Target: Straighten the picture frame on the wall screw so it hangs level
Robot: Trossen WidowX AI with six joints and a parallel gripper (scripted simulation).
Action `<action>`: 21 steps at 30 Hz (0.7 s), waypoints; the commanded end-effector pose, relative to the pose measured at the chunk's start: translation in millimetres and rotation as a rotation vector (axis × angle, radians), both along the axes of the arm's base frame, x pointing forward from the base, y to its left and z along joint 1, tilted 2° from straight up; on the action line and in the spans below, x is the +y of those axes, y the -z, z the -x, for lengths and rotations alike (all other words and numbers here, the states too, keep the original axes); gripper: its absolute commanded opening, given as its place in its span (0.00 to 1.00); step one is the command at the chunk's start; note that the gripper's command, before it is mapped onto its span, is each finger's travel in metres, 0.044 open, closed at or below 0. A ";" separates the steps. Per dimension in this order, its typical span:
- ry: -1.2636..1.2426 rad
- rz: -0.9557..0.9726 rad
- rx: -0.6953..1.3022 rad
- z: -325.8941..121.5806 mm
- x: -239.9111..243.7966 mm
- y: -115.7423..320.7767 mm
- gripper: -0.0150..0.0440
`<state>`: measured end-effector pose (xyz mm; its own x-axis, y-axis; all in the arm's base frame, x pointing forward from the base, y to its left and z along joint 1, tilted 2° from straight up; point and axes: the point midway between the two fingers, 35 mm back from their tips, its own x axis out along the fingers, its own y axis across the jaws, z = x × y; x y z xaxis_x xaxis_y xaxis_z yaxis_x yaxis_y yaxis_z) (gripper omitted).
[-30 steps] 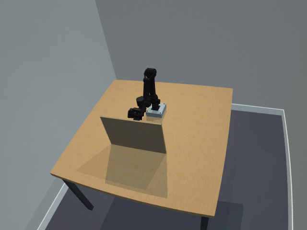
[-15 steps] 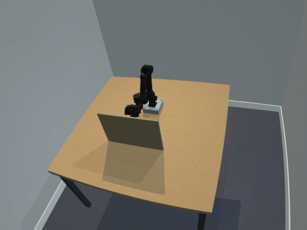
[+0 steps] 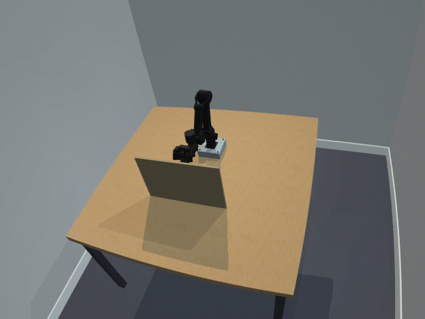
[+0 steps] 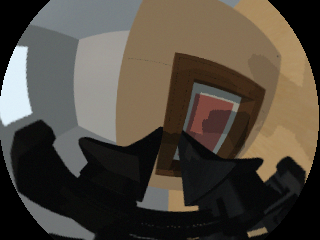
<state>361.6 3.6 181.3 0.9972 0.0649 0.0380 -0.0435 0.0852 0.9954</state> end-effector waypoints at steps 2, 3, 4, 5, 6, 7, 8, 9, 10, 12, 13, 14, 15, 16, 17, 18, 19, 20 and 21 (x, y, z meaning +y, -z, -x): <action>-0.002 -0.040 0.003 0.0 0.0 0.3 0.25; -0.002 -0.052 0.003 0.0 -0.1 0.3 0.25; -0.002 -0.052 0.003 0.0 -0.1 0.3 0.25; -0.002 -0.052 0.003 0.0 -0.1 0.3 0.25; -0.002 -0.052 0.003 0.0 -0.1 0.3 0.25; -0.002 -0.052 0.003 0.0 -0.1 0.3 0.25; -0.003 -0.060 0.004 0.0 -0.1 0.3 0.25; -0.003 -0.078 0.005 0.0 -0.1 0.3 0.25; -0.004 -0.089 0.006 0.0 -0.2 0.3 0.25; -0.004 -0.089 0.006 0.0 -0.2 0.3 0.25; -0.004 -0.102 0.007 0.0 -0.2 0.3 0.25; -0.005 -0.115 0.008 0.0 -0.3 0.3 0.25; -0.005 -0.115 0.008 0.0 -0.3 0.3 0.25; -0.005 -0.115 0.008 0.0 -0.3 0.3 0.25; -0.005 -0.115 0.008 0.0 -0.3 0.3 0.25; -0.005 -0.128 0.008 0.0 -0.3 0.3 0.25; -0.006 -0.141 0.009 0.0 -0.4 0.3 0.25; -0.004 -0.115 0.008 0.0 -0.4 0.1 0.30; -0.004 -0.115 0.008 0.0 -0.4 0.1 0.34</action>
